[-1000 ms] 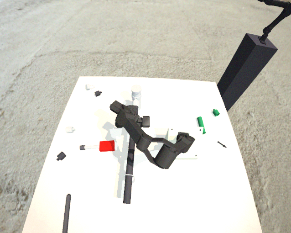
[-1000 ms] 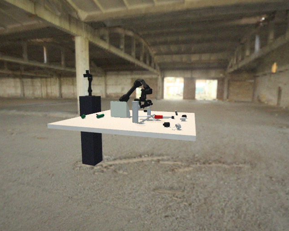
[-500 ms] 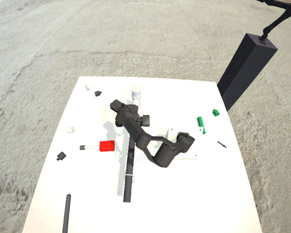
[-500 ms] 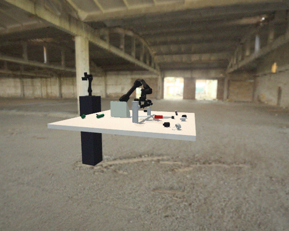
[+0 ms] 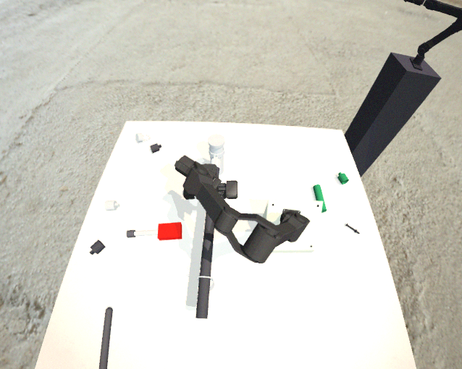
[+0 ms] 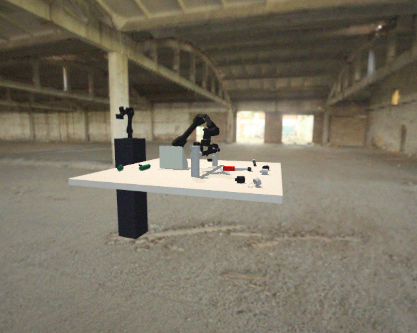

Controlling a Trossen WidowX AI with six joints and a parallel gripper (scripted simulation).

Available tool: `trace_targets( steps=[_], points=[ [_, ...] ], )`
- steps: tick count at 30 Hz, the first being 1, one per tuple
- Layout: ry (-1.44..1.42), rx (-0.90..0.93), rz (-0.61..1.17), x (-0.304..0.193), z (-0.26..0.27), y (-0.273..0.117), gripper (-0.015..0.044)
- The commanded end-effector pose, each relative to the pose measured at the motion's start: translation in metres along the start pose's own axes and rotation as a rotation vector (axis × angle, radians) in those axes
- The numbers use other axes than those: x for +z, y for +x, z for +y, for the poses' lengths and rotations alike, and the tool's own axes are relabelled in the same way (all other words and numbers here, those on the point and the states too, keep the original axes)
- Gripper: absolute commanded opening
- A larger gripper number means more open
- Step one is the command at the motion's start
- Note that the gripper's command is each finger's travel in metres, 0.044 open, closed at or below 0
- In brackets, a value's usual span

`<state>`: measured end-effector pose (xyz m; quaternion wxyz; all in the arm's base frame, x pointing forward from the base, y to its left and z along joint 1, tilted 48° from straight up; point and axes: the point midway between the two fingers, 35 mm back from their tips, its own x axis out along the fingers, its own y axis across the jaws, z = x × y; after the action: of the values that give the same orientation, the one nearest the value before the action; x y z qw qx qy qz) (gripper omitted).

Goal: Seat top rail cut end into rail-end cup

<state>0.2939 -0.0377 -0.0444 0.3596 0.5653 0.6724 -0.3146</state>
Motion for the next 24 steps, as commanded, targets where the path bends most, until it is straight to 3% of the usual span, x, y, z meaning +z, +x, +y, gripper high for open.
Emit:
trace_targets(
  steps=[1, 24],
  points=[
    [0.002, 0.013, -0.014, 0.0072, 0.0023, -0.004, 0.0],
    [0.002, 0.013, -0.014, 0.0157, 0.0029, -0.0024, 0.0]
  ],
)
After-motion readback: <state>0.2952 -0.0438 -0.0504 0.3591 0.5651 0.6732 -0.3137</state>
